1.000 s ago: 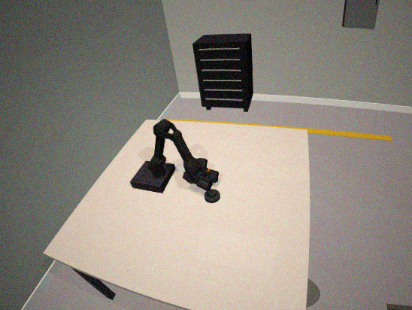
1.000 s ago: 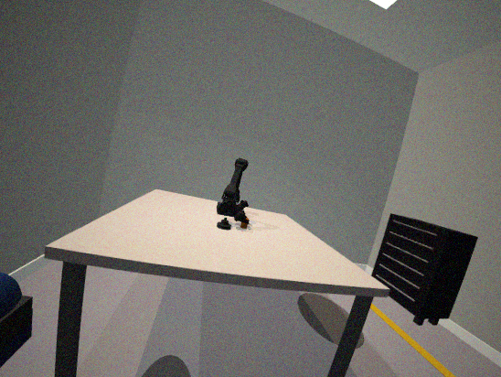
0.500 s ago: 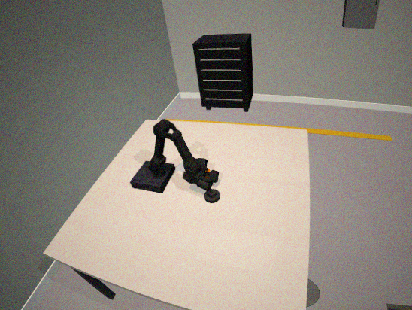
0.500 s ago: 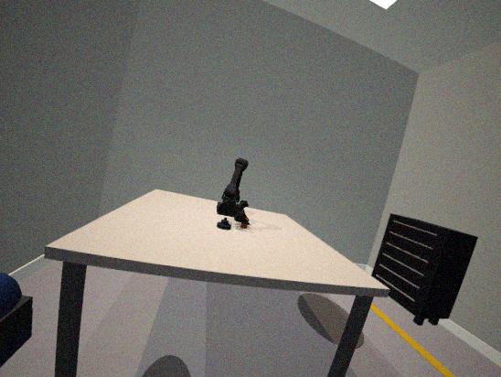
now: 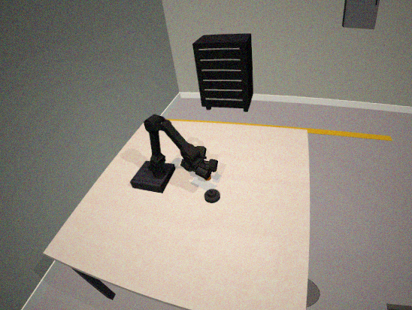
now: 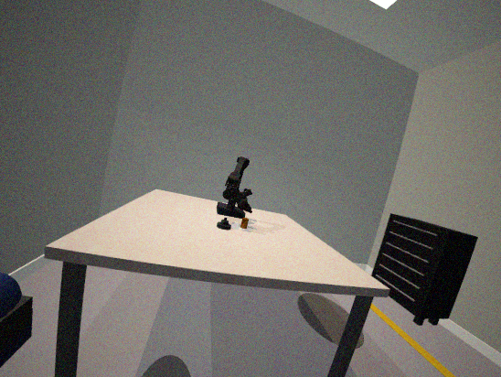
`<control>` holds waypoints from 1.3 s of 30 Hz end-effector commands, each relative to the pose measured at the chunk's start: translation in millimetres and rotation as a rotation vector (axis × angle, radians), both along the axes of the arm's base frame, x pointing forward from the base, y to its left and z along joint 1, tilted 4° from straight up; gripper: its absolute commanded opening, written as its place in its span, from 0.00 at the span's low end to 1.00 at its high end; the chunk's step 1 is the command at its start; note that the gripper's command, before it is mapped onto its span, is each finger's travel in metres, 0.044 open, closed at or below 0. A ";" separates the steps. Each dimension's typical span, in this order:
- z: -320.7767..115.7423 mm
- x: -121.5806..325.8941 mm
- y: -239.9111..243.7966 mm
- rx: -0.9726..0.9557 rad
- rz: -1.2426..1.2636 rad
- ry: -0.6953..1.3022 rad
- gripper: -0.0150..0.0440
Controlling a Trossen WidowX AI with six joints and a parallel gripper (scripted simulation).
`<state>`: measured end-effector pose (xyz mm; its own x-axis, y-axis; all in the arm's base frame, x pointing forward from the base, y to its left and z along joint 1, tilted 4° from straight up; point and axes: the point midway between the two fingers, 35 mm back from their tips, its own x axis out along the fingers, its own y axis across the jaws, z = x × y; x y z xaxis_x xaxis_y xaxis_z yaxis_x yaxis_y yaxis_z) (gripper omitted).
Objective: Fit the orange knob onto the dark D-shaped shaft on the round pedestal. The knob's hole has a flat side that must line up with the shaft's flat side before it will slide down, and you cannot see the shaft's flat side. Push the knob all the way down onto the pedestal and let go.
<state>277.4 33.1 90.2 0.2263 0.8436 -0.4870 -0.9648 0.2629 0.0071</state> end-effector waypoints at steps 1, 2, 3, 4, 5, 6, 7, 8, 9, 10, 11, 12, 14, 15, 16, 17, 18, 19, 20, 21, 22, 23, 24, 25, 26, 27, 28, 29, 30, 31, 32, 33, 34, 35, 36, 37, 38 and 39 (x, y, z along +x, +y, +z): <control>-2.9 -3.8 8.5 -0.164 0.061 0.110 1.00; -3.9 -4.8 10.1 -0.255 0.079 0.155 1.00; -3.8 -5.4 10.8 -0.349 0.090 0.193 1.00; -2.5 -5.7 10.7 -0.444 0.094 0.224 1.00; 0.1 -5.4 9.9 -0.540 0.090 0.247 1.00; 4.0 -4.7 8.7 -0.636 0.080 0.263 1.00; 9.4 -3.4 7.0 -0.732 0.062 0.271 1.00; 16.2 -1.7 5.2 -0.825 0.037 0.270 1.00; 22.6 -0.1 3.7 -0.898 0.013 0.265 1.00; 27.0 1.0 2.9 -0.941 -0.004 0.259 1.00; 28.5 1.3 2.6 -0.955 -0.010 0.256 1.00; 28.5 1.3 2.6 -0.955 -0.010 0.256 1.00; 28.5 1.3 2.6 -0.955 -0.010 0.256 1.00; 28.5 1.3 2.6 -0.955 -0.010 0.256 1.00; 28.5 1.3 2.6 -0.955 -0.010 0.256 1.00; 28.5 1.3 2.6 -0.955 -0.010 0.256 1.00; 28.5 1.3 2.6 -0.955 -0.010 0.256 1.00; 28.5 1.3 2.6 -0.955 -0.010 0.256 1.00; 28.5 1.3 2.6 -0.952 -0.024 0.265 1.00; 28.4 1.3 2.6 -0.945 -0.064 0.289 1.00; 28.4 1.3 2.7 -0.933 -0.131 0.330 1.00; 28.3 1.3 2.7 -0.915 -0.215 0.381 1.00; 28.3 1.3 2.8 -0.897 -0.299 0.432 1.00; 28.2 1.2 2.8 -0.876 -0.383 0.482 1.00; 28.1 1.2 2.9 -0.855 -0.467 0.531 1.00; 28.1 1.2 2.9 -0.831 -0.551 0.581 1.00; 28.0 1.2 3.0 -0.807 -0.635 0.629 1.00; 27.9 1.1 3.0 -0.780 -0.719 0.678 1.00; 27.9 1.1 3.1 -0.752 -0.802 0.725 1.00; 27.8 1.1 3.1 -0.723 -0.885 0.773 1.00; 27.7 1.1 3.2 -0.691 -0.969 0.819 1.00; 27.7 1.0 3.3 -0.658 -1.051 0.865 1.00; 27.6 1.0 3.3 -0.631 -1.118 0.902 1.00; 27.6 1.0 3.3 -0.614 -1.157 0.924 1.00; 27.6 1.0 3.3 -0.608 -1.171 0.931 1.00; 27.6 1.0 3.3 -0.608 -1.171 0.931 1.00; 27.6 1.0 3.3 -0.608 -1.171 0.931 1.00; 27.6 1.0 3.3 -0.608 -1.171 0.931 1.00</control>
